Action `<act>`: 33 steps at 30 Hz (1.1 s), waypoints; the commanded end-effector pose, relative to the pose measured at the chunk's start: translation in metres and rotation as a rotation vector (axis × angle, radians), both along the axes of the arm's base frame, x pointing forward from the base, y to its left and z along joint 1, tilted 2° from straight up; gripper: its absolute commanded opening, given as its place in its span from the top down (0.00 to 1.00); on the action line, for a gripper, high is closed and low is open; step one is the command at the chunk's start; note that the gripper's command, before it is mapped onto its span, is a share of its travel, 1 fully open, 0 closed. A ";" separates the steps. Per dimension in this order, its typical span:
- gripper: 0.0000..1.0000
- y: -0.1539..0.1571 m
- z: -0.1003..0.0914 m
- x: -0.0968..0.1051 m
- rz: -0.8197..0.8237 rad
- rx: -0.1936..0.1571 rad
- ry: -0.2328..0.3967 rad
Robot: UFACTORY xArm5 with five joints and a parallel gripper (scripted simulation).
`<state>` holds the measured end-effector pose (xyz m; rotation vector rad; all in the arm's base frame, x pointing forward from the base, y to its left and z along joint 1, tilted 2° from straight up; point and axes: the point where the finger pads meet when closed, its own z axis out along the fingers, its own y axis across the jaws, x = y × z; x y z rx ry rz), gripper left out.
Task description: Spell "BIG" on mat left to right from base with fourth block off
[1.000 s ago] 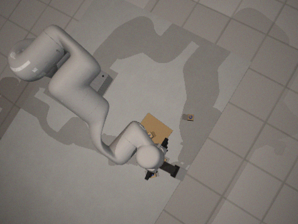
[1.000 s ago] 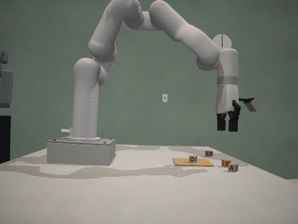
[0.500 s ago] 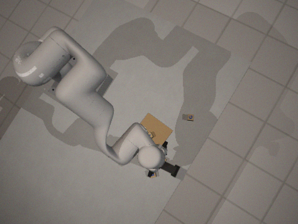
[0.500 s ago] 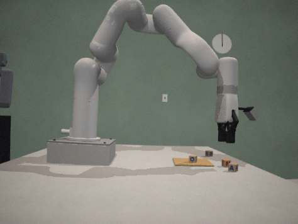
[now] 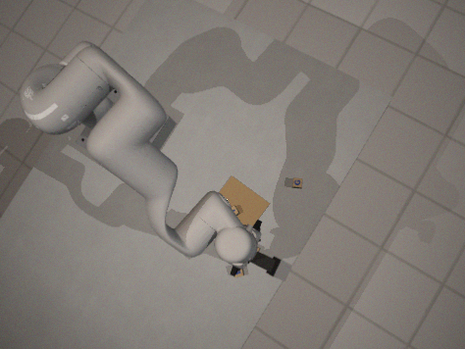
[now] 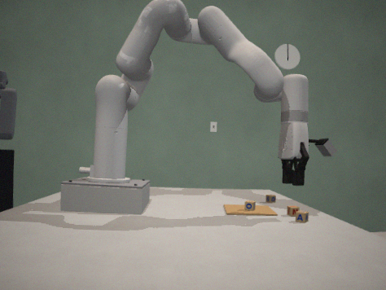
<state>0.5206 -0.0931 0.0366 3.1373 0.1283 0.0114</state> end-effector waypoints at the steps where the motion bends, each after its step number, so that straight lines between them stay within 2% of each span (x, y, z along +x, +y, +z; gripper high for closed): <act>1: 0.37 0.000 0.002 0.001 0.000 -0.001 -0.004; 21: 0.37 0.000 -0.001 0.002 0.000 -0.001 -0.004; 33: 0.37 0.000 -0.014 0.002 0.000 -0.001 -0.004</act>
